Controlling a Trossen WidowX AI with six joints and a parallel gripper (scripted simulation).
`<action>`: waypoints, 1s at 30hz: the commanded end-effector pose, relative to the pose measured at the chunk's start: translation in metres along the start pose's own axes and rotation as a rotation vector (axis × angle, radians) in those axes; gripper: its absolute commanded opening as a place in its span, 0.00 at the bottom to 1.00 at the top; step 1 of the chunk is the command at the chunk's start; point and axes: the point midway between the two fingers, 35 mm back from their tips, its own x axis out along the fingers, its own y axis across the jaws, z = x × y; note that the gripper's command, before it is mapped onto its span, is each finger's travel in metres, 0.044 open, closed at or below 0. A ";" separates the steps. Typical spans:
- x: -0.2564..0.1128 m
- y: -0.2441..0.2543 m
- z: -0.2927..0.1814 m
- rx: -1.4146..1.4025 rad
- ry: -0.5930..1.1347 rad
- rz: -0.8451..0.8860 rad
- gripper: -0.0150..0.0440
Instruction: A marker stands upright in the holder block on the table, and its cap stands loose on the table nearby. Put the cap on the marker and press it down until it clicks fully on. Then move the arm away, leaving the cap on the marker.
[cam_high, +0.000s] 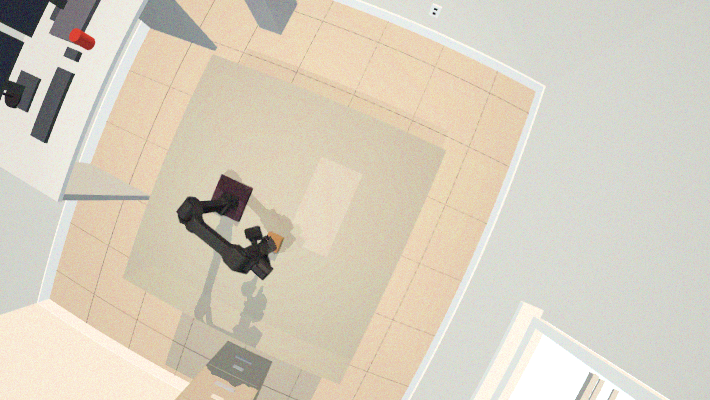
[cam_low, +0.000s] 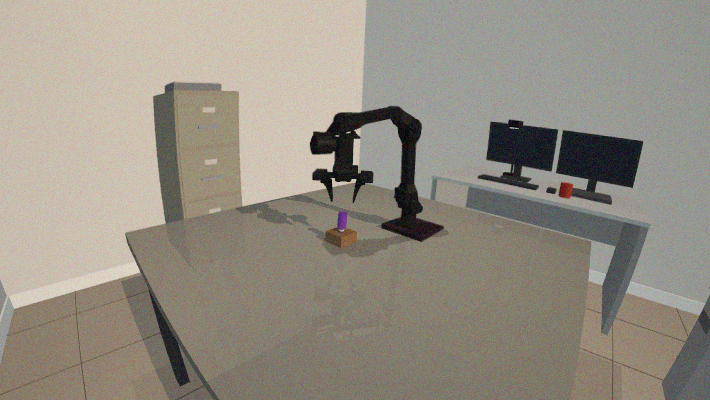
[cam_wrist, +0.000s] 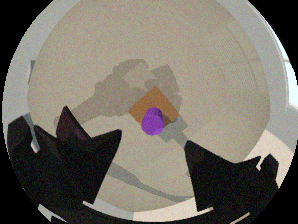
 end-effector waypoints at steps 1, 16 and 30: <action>0.003 0.001 0.000 0.356 -0.001 -0.004 0.64; 0.006 0.003 0.000 0.676 0.000 -0.005 0.25; 0.020 0.003 0.000 0.676 0.000 -0.005 0.25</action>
